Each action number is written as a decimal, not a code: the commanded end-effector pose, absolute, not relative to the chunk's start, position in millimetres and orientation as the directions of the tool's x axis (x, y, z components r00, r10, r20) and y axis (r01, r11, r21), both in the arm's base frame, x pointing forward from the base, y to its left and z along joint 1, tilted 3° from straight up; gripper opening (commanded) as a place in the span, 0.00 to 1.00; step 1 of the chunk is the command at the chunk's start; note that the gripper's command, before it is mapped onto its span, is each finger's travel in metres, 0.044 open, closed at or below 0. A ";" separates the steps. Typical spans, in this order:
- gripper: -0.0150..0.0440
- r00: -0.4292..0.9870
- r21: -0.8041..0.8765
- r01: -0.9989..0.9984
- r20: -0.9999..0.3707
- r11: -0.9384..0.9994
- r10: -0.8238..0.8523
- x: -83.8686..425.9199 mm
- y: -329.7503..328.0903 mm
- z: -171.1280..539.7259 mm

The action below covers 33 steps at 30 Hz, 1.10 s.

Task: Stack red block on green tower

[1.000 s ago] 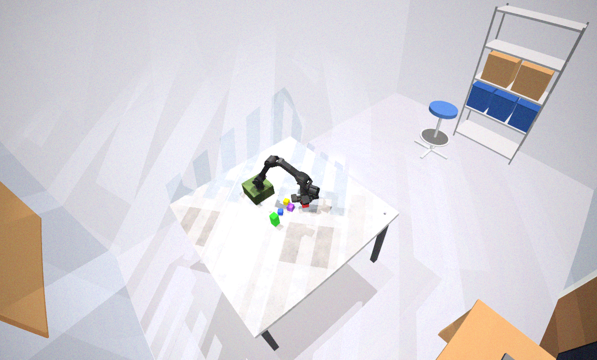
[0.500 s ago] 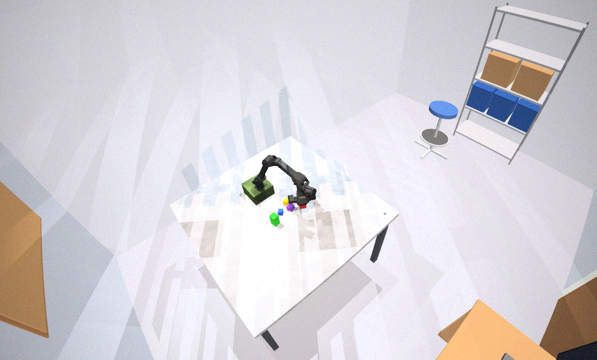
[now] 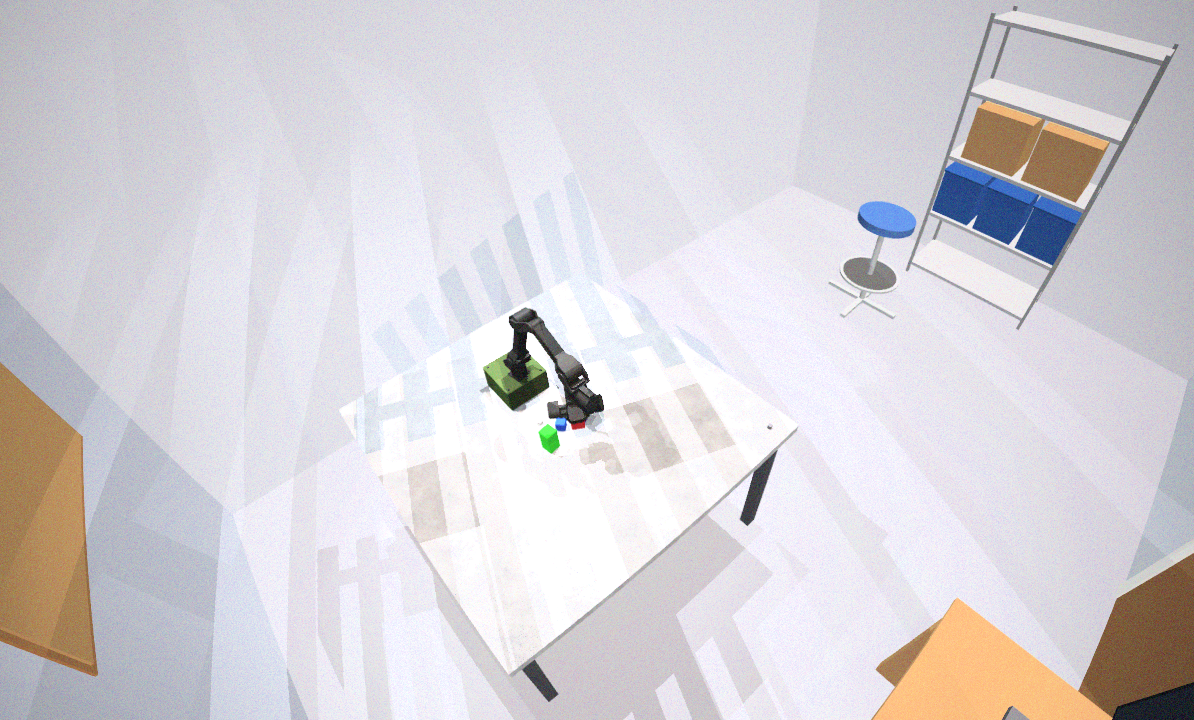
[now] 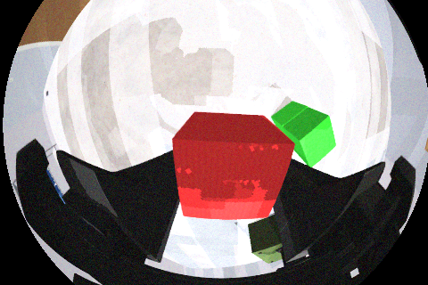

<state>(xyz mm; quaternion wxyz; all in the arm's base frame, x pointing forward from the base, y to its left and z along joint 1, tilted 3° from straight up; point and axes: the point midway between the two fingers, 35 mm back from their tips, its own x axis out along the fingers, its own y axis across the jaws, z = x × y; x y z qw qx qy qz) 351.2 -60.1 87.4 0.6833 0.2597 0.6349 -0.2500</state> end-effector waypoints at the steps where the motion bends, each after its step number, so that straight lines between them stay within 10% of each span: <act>1: 0.25 0.072 0.042 0.669 -0.997 0.742 -0.009 336.3 -77.8 87.5; 33: 0.25 0.070 0.036 0.669 -0.997 0.742 -0.014 272.9 -136.4 57.4</act>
